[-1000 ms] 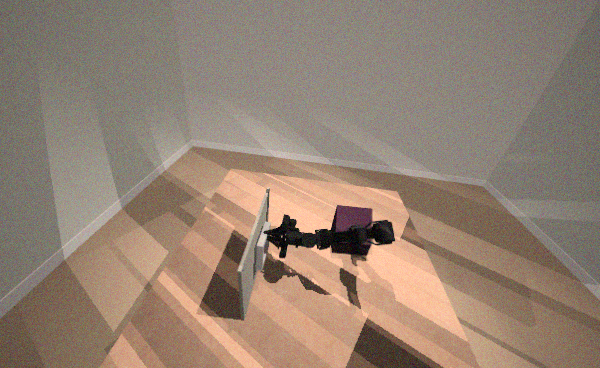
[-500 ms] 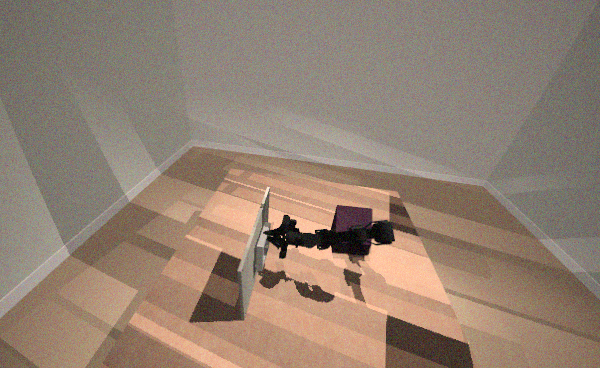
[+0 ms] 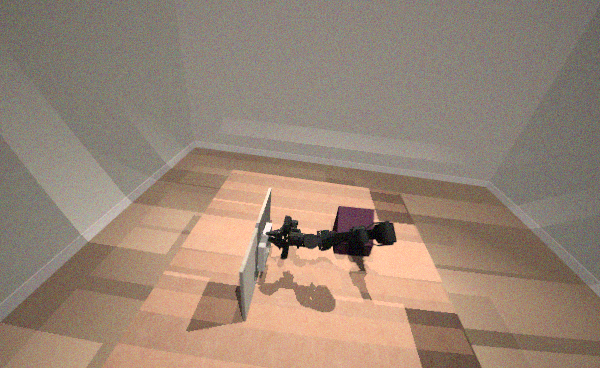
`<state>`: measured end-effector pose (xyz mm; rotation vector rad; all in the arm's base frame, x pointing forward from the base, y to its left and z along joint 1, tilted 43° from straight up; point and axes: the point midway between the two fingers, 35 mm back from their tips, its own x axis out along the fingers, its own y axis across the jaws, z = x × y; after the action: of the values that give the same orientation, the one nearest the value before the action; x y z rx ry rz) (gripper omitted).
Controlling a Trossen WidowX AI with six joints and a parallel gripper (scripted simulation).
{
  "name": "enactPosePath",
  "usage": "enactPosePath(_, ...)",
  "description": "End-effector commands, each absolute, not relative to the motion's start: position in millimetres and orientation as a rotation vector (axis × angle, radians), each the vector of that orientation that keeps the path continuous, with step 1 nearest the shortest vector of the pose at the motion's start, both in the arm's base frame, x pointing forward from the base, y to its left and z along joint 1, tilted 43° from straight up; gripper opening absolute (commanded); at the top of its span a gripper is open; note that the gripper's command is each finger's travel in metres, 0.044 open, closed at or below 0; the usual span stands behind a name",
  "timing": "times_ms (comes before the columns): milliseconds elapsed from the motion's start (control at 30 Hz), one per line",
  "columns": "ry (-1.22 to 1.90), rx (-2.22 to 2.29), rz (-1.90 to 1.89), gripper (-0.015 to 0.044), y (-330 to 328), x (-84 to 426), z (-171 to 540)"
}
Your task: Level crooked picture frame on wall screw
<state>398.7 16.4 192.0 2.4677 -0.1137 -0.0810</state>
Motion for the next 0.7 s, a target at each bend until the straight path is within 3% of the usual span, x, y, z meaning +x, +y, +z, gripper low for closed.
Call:
enactPosePath(0,-0.132,2.466,-0.075,0.0,12.9,398.8,195.4)
enactPosePath(667,-0.132,2.466,-0.075,0.0,14.5,399.0,194.0)
